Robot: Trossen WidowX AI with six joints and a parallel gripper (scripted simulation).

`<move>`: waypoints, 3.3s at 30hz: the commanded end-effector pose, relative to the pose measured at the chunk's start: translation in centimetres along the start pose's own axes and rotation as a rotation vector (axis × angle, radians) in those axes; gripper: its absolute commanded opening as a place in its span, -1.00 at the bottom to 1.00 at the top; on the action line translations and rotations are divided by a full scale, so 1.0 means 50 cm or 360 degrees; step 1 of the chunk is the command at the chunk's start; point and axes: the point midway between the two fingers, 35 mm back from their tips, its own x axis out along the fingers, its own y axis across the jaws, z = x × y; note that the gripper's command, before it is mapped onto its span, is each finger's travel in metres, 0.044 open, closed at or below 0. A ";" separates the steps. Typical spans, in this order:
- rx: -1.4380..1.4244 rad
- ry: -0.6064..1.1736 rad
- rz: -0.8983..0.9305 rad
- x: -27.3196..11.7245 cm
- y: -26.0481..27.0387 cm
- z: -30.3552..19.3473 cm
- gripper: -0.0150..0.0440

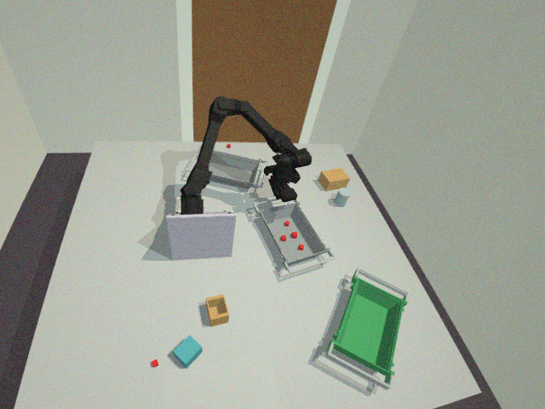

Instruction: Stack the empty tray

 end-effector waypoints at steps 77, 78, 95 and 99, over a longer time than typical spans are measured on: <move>0.0044 0.0036 -0.0013 -0.038 -0.156 -0.017 -0.21; 0.0044 0.0036 -0.0013 -0.038 -0.156 -0.017 -0.21; 0.0044 0.0036 -0.0013 -0.038 -0.156 -0.017 -0.21; 0.0044 0.0036 -0.0025 -0.086 -0.162 -0.006 -0.21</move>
